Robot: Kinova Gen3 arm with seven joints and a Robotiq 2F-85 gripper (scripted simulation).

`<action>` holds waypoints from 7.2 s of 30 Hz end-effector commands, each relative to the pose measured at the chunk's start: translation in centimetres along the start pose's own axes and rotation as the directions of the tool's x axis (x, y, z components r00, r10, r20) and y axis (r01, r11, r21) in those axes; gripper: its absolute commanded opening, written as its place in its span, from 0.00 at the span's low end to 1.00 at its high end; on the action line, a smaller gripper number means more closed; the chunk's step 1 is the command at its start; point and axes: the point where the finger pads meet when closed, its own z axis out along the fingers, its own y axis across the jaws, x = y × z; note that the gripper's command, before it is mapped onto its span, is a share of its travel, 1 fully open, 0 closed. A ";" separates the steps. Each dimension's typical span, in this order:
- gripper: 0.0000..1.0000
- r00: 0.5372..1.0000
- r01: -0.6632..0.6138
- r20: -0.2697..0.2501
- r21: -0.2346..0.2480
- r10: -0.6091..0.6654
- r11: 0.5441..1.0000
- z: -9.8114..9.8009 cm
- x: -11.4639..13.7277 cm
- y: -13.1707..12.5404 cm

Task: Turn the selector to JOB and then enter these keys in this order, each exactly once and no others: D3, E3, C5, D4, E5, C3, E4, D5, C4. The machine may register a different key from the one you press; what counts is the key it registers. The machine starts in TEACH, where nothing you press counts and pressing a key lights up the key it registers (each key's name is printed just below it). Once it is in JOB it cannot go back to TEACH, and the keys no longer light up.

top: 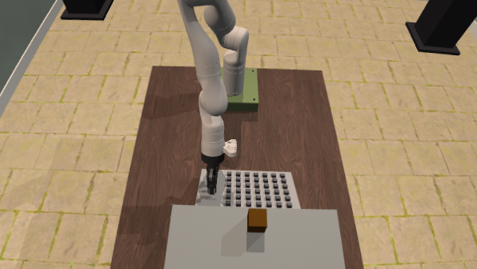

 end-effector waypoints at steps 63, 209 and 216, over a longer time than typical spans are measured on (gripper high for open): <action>0.10 1.000 -0.018 0.007 0.001 0.018 1.000 -5.1 -0.3 -0.2; 0.10 0.999 0.042 0.009 0.000 -0.042 0.999 0.0 15.7 2.3; 0.10 0.999 0.042 0.009 0.001 -0.042 0.999 0.0 15.6 2.3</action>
